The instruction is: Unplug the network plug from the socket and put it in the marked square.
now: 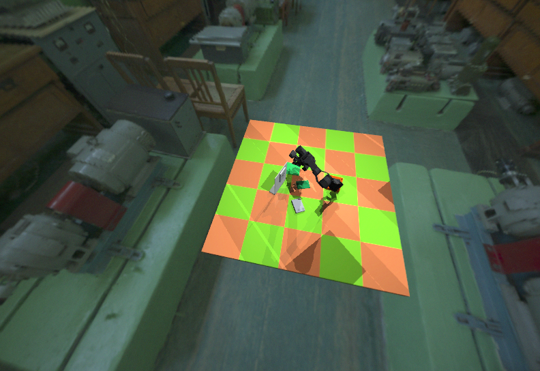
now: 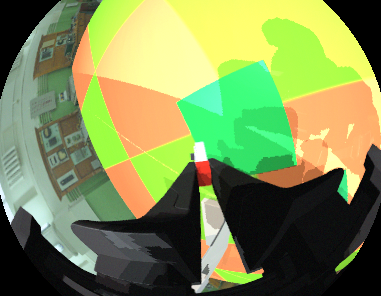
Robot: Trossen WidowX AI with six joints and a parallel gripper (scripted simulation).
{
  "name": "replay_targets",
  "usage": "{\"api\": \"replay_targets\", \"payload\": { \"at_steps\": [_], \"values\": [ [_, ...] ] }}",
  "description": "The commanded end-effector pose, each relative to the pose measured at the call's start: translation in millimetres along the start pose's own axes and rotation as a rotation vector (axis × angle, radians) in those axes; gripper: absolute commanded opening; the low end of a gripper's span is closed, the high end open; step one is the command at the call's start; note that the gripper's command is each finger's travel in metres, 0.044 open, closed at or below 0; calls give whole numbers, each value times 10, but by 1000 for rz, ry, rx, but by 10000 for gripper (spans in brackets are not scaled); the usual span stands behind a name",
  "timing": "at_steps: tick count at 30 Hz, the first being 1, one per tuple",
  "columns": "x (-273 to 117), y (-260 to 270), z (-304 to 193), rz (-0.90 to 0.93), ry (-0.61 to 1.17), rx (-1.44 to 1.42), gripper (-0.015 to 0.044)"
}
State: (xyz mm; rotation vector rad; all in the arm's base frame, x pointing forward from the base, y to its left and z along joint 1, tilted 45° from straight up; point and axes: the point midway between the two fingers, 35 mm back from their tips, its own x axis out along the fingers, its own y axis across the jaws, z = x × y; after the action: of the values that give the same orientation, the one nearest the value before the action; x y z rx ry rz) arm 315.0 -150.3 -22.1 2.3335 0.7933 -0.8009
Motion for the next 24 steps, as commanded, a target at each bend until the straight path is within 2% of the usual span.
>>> {"api": "replay_targets", "payload": {
  "at_steps": [1, 24],
  "values": [
    [52, -18, 9, -3, 7, 0, 0],
    [369, -233, 7, -4, 7, 1, 0]
  ]
}}
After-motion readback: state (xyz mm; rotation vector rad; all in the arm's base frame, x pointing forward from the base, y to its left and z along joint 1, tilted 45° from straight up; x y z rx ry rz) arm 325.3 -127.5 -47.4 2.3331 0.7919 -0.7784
